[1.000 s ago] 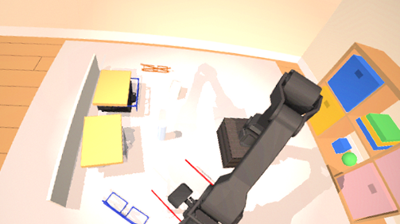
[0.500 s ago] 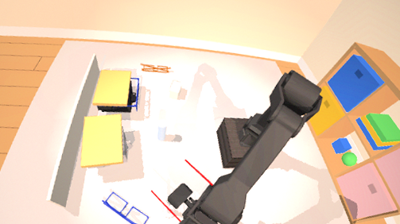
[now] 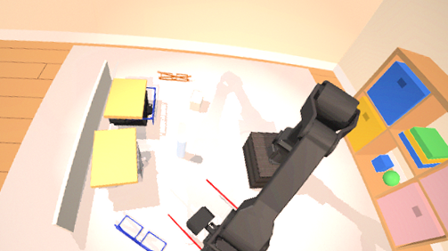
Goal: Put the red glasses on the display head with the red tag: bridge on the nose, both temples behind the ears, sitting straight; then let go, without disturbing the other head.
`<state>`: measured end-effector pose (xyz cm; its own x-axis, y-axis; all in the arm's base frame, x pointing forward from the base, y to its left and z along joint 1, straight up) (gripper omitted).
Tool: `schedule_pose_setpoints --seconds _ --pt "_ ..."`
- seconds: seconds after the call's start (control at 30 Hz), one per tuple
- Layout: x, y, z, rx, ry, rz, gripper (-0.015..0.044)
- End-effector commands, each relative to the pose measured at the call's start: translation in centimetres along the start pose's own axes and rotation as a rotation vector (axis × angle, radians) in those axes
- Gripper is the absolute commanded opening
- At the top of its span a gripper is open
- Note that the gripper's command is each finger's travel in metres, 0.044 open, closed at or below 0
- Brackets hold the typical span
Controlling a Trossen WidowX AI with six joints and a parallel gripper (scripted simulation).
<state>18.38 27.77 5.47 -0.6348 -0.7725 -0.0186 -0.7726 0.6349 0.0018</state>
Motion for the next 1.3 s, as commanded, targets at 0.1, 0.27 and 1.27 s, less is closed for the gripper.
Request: schedule_pose_setpoints --seconds 0.1,0.27,1.27 --pt "-0.6 0.0 -2.7 -0.001 -0.004 0.001 0.0000" --pt "-0.7 0.0 -5.8 -0.001 -0.005 0.001 0.0000" --pt "1.2 -13.9 -6.0 0.010 -0.007 0.546 0.0000"
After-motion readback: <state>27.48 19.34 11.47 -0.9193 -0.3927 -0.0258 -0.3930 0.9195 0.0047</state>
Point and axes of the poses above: the point midway between the two fingers, 35 mm back from their tips, its own z axis out along the fingers, its own y axis across the jaws, x = y × z, the point moved 6 cm from there along -z, back along the fingers, and after that the axes turned 1 degree about -z, right-handed, at the moved point
